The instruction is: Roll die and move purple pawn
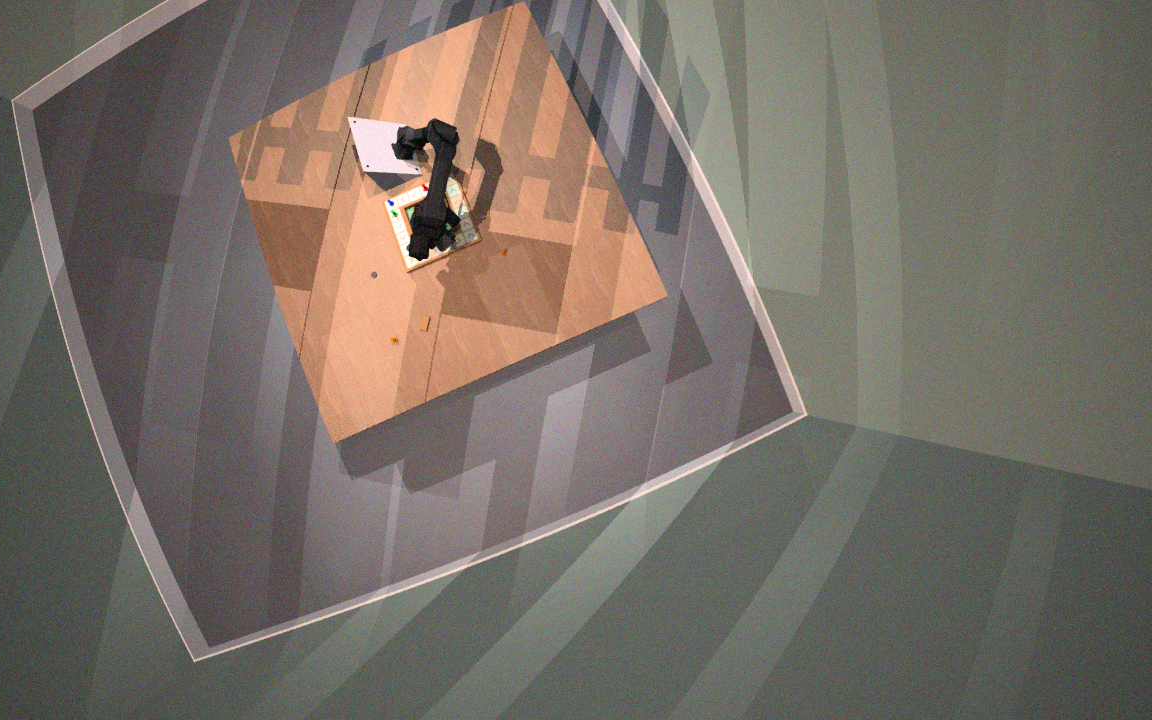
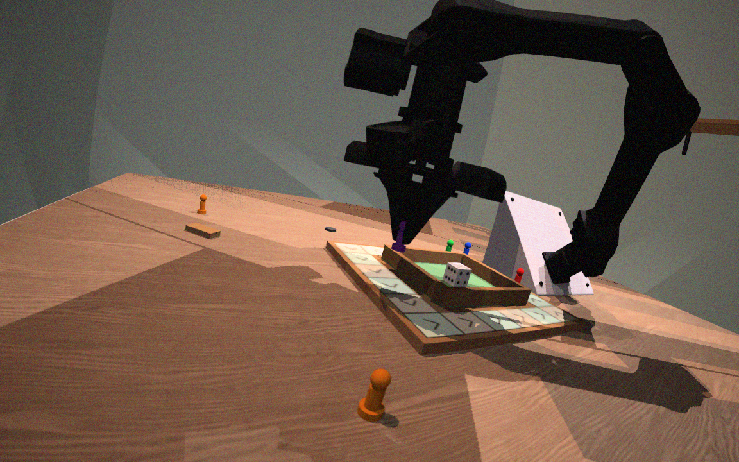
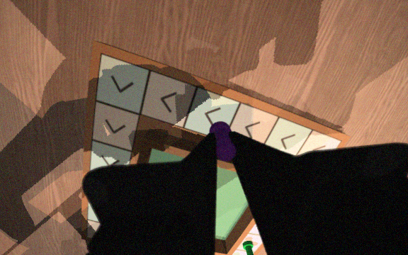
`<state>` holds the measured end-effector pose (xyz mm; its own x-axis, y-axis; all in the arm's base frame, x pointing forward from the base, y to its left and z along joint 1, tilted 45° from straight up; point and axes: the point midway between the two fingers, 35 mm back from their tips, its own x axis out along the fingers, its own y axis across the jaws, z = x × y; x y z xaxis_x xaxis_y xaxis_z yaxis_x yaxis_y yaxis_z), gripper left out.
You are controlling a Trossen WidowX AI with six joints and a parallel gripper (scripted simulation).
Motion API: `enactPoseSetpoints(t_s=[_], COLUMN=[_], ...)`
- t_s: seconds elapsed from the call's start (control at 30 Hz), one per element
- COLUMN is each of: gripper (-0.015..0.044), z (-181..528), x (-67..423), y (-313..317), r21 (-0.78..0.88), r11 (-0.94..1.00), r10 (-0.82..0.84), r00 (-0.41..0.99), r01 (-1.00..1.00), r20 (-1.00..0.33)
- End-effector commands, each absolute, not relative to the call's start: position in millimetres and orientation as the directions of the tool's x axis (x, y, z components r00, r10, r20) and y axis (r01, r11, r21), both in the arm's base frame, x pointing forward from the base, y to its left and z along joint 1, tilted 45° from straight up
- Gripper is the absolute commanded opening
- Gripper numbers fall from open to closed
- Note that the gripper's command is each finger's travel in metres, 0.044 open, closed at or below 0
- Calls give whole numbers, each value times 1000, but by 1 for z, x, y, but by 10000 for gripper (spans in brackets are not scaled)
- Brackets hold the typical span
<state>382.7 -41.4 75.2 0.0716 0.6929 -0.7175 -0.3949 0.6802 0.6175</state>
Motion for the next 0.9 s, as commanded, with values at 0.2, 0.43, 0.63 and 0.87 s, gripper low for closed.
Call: enactPoseSetpoints(t_s=[0.2, 0.43, 0.63, 0.87], gripper=[0, 0, 0, 157], z=[57, 52, 46, 49], x=[384, 385, 385, 385], y=[-19, -15, -8, -11], r21=[625, 625, 625, 620], r11=[674, 674, 674, 676], r10=[699, 699, 700, 696], r00=[68, 69, 69, 67], r01=[-394, -394, -394, -397], r20=[-712, -712, -711, -715])
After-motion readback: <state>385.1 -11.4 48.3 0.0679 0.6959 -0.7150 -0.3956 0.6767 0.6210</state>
